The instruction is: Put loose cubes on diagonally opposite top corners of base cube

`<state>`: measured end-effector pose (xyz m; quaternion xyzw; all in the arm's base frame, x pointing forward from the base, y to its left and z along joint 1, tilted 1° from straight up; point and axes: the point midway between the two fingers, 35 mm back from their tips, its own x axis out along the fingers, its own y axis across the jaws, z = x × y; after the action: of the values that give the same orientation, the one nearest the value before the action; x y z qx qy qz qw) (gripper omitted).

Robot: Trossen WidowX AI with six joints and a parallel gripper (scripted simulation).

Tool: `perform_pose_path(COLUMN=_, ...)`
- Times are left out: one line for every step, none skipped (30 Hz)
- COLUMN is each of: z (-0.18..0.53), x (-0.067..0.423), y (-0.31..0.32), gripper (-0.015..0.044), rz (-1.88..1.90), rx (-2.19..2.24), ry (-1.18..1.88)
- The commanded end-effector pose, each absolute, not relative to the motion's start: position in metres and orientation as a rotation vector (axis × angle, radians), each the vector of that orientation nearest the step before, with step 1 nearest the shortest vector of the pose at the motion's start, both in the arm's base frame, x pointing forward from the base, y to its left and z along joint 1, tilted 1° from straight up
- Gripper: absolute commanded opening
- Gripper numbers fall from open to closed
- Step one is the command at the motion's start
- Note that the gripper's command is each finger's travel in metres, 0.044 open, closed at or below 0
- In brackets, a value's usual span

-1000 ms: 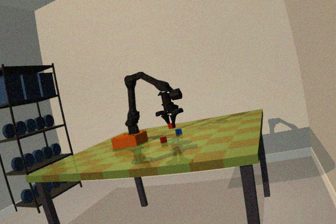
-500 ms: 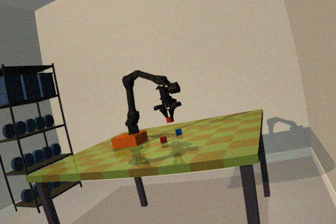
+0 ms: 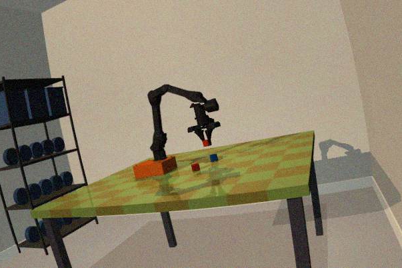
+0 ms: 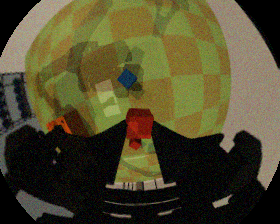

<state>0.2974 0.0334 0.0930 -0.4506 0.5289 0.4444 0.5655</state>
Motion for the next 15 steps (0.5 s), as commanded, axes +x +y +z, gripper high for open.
perform_pose_path(z=0.087, x=0.297, y=0.046, gripper=0.0105, rz=1.057, rx=-1.057, ry=1.241)
perform_pose_path(z=0.086, x=0.297, y=0.049, gripper=0.0105, rz=1.06, rx=-1.059, ry=1.239)
perform_pose_path(z=0.086, x=0.297, y=0.052, gripper=0.0105, rz=1.062, rx=-1.061, ry=1.237)
perform_pose_path(z=0.085, x=0.297, y=0.055, gripper=0.0105, rz=1.065, rx=-1.063, ry=1.236)
perform_pose_path(z=0.084, x=0.297, y=0.058, gripper=0.0105, rz=1.067, rx=-1.065, ry=1.234)
perform_pose_path(z=0.083, x=0.297, y=0.061, gripper=0.0105, rz=1.07, rx=-1.068, ry=1.233)
perform_pose_path(z=0.082, x=0.297, y=0.063, gripper=0.0105, rz=1.074, rx=-1.071, ry=1.231)
perform_pose_path(z=0.081, x=0.297, y=0.066, gripper=0.0105, rz=1.077, rx=-1.074, ry=1.23)
perform_pose_path(z=0.08, x=0.297, y=0.069, gripper=0.0105, rz=1.08, rx=-1.077, ry=1.229)
perform_pose_path(z=0.08, x=0.297, y=0.072, gripper=0.0105, rz=1.083, rx=-1.08, ry=1.227)
perform_pose_path(z=0.079, x=0.297, y=0.075, gripper=0.0105, rz=1.086, rx=-1.083, ry=1.226)
perform_pose_path(z=0.078, x=0.296, y=0.078, gripper=0.0105, rz=1.089, rx=-1.086, ry=1.224)
perform_pose_path(z=0.077, x=0.296, y=0.081, gripper=0.0105, rz=1.092, rx=-1.089, ry=1.223)
perform_pose_path(z=0.076, x=0.296, y=0.084, gripper=0.0105, rz=1.095, rx=-1.092, ry=1.222)
perform_pose_path(z=0.075, x=0.296, y=0.087, gripper=0.0105, rz=1.099, rx=-1.095, ry=1.22)
